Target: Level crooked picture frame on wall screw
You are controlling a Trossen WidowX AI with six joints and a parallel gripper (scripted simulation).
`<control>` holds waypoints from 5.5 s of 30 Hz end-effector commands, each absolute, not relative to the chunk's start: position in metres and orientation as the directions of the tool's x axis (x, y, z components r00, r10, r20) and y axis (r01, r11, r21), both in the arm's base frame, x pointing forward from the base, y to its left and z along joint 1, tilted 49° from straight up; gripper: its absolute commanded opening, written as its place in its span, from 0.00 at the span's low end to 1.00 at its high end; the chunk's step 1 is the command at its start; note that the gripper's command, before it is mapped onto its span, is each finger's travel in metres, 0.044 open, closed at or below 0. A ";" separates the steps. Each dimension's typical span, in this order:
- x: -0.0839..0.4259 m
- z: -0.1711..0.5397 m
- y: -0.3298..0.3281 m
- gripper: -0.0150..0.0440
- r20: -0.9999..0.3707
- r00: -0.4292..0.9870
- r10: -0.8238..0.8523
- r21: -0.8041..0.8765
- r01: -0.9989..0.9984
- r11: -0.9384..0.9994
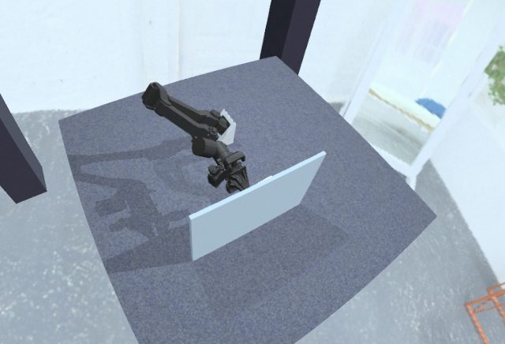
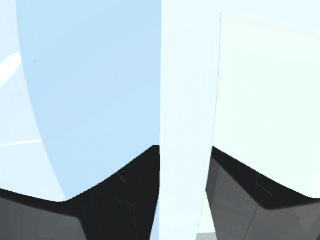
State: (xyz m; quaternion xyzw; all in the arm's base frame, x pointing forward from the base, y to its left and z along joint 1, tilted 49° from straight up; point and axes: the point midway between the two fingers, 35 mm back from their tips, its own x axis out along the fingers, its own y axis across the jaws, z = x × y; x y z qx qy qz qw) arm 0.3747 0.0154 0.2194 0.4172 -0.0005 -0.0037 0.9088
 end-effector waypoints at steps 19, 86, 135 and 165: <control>0.375 0.220 0.019 0.25 0.003 1.000 0.002 0.758 -0.003 0.652; 0.375 0.215 0.013 0.25 -0.001 1.000 -0.005 0.700 0.005 0.715; 0.283 0.219 0.016 0.69 0.000 1.000 0.003 0.747 -0.002 0.665; 0.264 0.250 0.058 0.69 -0.006 1.000 0.002 0.759 0.003 0.651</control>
